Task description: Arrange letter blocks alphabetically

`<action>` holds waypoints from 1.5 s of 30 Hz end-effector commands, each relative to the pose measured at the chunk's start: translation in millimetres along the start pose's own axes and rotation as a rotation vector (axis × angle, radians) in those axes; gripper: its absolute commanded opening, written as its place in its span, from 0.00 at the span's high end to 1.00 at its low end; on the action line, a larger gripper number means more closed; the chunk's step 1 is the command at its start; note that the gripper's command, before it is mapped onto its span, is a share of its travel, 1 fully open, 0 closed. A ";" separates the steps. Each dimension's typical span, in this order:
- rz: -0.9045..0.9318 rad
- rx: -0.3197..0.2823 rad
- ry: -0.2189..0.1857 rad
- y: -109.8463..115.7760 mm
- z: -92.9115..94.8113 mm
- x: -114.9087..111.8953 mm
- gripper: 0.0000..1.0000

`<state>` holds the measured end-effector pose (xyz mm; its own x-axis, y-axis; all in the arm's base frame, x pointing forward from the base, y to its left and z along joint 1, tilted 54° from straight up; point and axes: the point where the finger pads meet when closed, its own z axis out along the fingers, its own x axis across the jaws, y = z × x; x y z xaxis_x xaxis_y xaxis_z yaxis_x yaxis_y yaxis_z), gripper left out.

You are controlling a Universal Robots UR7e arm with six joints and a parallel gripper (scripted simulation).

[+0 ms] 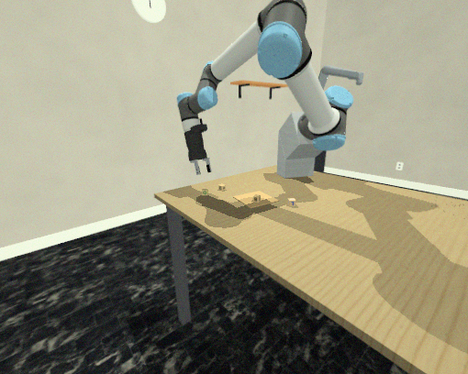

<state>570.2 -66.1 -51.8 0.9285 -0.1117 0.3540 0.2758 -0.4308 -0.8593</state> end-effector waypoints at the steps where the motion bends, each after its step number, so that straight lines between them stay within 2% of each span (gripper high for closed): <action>1: 0.001 0.000 0.001 1.3 -0.8 -0.4 0.00; 31: 0.002 0.000 0.001 1.3 -0.8 -1.0 0.00; 34: 0.003 -0.001 0.002 2.7 -1.9 -16.0 0.00; 36: 0.002 -0.002 0.001 3.8 -3.2 -37.3 0.00; 38: 0.002 -0.002 0.001 3.8 -3.2 -37.3 0.00; 42: 0.001 -0.001 0.001 2.7 -2.5 -84.1 0.00; 45: 0.001 0.000 0.002 1.3 -1.7 -97.3 0.00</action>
<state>514.3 -61.8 -76.0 0.9306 -0.1173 0.3467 0.2679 -0.4269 -0.8637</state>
